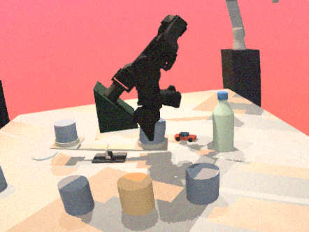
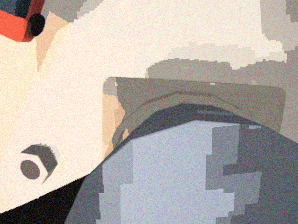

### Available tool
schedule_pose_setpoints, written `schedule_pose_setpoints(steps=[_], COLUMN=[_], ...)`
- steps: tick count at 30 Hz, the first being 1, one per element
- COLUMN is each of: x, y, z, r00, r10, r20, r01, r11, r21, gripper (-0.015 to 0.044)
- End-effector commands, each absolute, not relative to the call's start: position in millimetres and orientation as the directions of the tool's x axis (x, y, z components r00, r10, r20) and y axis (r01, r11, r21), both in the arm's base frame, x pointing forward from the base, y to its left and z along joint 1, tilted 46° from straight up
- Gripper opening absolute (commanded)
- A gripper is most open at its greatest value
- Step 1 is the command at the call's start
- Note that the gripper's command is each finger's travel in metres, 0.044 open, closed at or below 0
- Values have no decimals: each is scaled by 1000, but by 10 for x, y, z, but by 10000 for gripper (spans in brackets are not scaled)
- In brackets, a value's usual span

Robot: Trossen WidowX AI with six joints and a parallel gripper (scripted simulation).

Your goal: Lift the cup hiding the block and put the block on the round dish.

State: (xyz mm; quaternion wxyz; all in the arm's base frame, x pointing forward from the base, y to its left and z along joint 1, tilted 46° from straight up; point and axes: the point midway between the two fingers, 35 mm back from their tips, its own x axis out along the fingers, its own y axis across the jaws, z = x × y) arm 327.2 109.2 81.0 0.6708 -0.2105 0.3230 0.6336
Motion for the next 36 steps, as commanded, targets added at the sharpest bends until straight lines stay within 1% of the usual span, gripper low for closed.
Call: schedule_pose_setpoints(steps=[1, 36], x=[3301, 3331], y=[1042, 714], z=[850, 1150], r00=[-5, -5], r10=[710, 706], r20=[-704, -708], r01=[-987, -987], r11=[109, 110], r21=[116, 116], gripper=[0, 0])
